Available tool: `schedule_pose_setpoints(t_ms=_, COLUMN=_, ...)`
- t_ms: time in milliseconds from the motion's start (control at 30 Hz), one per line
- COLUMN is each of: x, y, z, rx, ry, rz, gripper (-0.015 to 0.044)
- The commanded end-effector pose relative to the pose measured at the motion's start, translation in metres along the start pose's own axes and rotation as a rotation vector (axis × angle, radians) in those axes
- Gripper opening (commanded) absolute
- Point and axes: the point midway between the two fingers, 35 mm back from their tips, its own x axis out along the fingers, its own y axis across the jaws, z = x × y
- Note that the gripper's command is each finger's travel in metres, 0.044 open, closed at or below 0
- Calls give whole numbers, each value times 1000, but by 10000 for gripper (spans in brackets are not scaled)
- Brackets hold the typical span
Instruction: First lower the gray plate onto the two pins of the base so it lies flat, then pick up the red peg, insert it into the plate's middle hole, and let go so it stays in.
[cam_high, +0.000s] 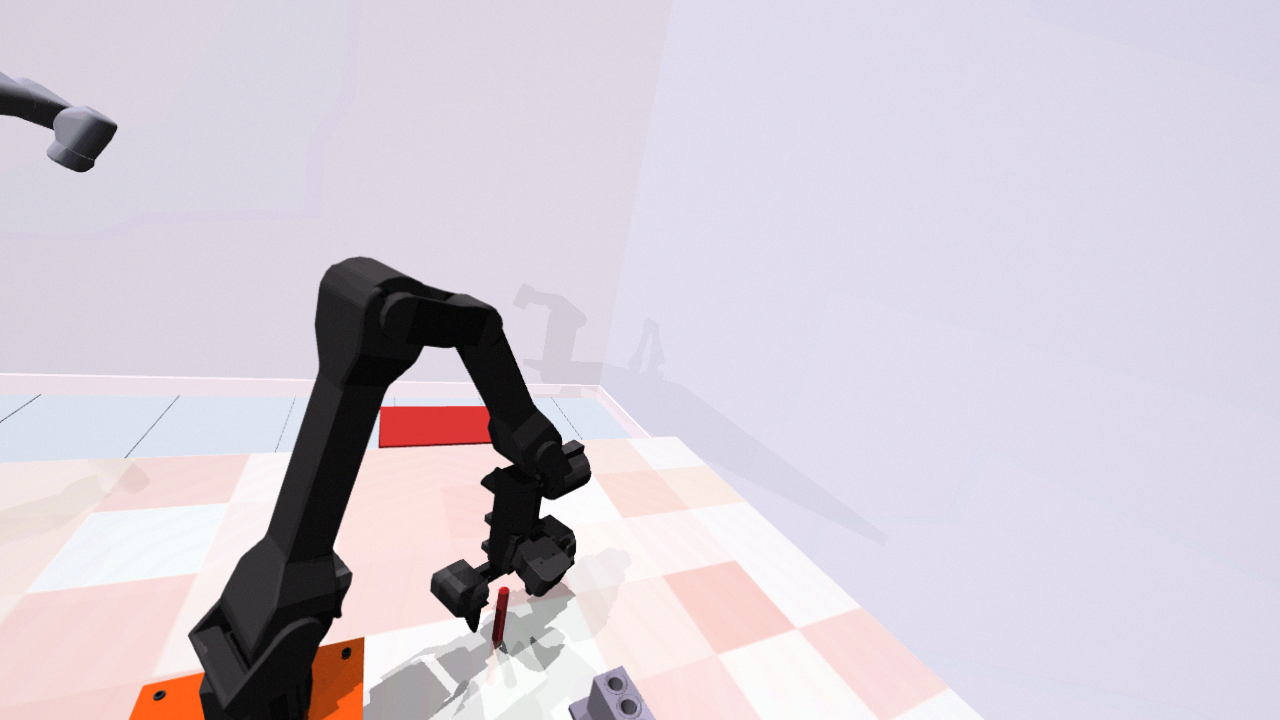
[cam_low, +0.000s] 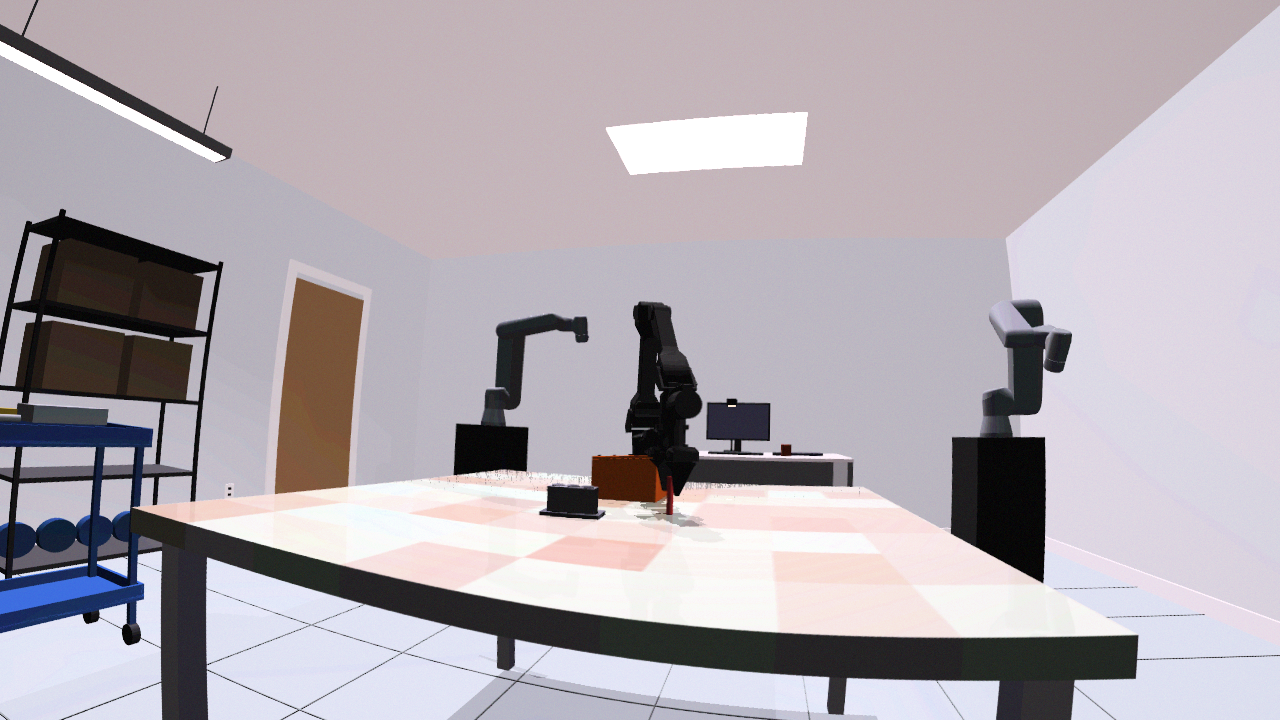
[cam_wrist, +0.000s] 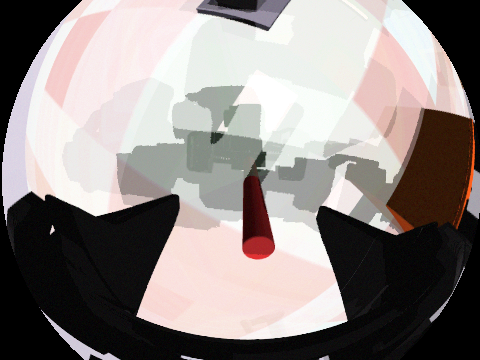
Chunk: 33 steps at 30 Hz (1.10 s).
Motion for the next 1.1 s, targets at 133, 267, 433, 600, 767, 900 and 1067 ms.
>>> schedule_pose_setpoints(t_ms=133, x=4, y=-2, z=0, rx=-6, ry=1, rz=-9, gripper=256)
schedule_pose_setpoints(t_ms=267, x=4, y=-2, z=0, rx=-6, ry=1, rz=-9, gripper=151)
schedule_pose_setpoints(t_ms=433, x=4, y=-2, z=0, rx=-6, ry=1, rz=-9, gripper=40)
schedule_pose_setpoints(t_ms=600, x=4, y=-2, z=0, rx=-6, ry=1, rz=-9, gripper=6)
schedule_pose_setpoints(t_ms=767, x=3, y=-2, z=0, rx=-6, ry=1, rz=-9, gripper=0)
schedule_pose_setpoints(t_ms=900, x=-6, y=0, z=0, rx=-6, ry=1, rz=-9, gripper=0)
schedule_pose_setpoints(t_ms=1067, x=-20, y=2, z=0, rx=-6, ry=1, rz=-9, gripper=0)
